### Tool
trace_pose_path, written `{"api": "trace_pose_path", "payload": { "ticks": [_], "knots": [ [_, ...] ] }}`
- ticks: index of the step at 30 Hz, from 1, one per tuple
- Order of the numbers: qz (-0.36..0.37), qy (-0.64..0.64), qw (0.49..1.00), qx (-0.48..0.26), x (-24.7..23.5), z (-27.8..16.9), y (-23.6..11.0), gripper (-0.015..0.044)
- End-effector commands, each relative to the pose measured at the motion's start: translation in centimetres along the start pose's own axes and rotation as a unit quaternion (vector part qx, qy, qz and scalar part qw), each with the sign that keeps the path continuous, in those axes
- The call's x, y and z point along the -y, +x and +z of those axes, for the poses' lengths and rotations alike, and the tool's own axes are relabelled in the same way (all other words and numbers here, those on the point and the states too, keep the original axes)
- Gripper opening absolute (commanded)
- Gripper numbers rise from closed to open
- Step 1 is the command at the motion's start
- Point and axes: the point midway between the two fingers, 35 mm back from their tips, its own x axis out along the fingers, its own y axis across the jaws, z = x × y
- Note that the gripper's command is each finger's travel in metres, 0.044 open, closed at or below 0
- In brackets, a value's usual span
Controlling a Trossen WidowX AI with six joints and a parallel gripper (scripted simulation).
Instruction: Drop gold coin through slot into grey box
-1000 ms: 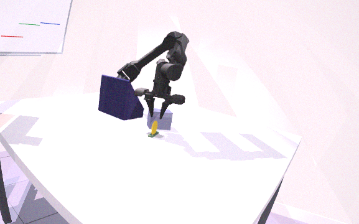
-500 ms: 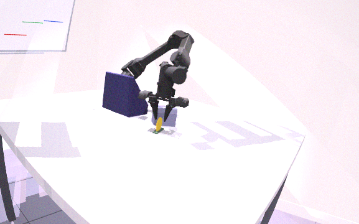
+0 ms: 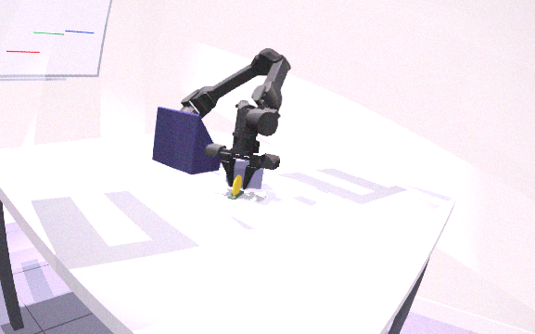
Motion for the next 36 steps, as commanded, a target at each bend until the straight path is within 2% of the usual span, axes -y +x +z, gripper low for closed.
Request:
{"api": "trace_pose_path", "payload": {
  "ticks": [1, 4, 10, 23, 36],
  "knots": [
    [0.000, 0.003, 1.000, 0.004, -0.2, 0.1, 0.9, 0.0161],
    [0.000, 0.003, 1.000, 0.004, -0.2, 0.2, 1.2, 0.0161],
    [0.000, 0.003, 1.000, 0.004, -0.2, 0.2, 1.2, 0.0003],
    [0.000, 0.003, 1.000, 0.004, -0.2, 0.1, 1.0, 0.0000],
    [0.001, 0.003, 1.000, 0.001, 0.0, -0.2, -2.1, 0.0000]
  ]
}}
